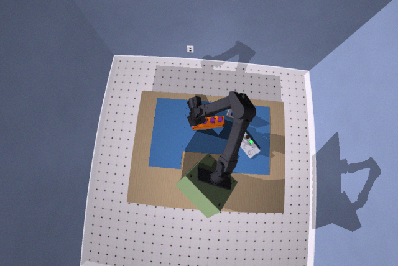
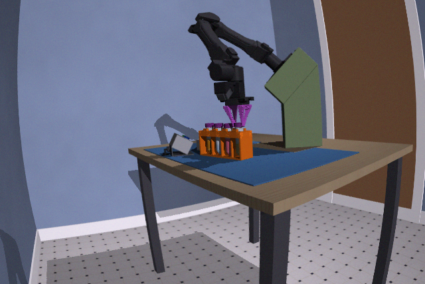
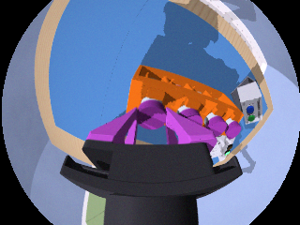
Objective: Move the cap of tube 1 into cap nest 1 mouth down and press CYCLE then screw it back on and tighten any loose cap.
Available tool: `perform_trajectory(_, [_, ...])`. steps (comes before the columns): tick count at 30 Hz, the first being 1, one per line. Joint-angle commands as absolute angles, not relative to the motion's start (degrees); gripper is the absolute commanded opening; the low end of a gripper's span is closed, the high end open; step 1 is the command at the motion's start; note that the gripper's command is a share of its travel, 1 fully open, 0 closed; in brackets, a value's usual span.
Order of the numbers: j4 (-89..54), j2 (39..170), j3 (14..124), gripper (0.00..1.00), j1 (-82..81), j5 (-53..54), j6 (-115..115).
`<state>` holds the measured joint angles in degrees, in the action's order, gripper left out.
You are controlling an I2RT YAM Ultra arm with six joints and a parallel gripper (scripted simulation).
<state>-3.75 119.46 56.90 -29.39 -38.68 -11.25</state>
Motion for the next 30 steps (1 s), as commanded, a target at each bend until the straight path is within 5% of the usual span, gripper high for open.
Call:
perform_trajectory(1, [-3.59, 119.17, 56.92, 0.0, -29.64, -38.62, -2.39])
perform_trajectory(24, [-3.47, 119.29, 56.96, 0.0, -29.57, -38.6, 23.44])
perform_trajectory(25, [-3.47, 119.29, 56.96, 0.49, -29.58, -38.6, 23.44])
perform_trajectory(30, [-3.47, 119.29, 56.96, 0.49, -29.57, -38.6, 23.43])
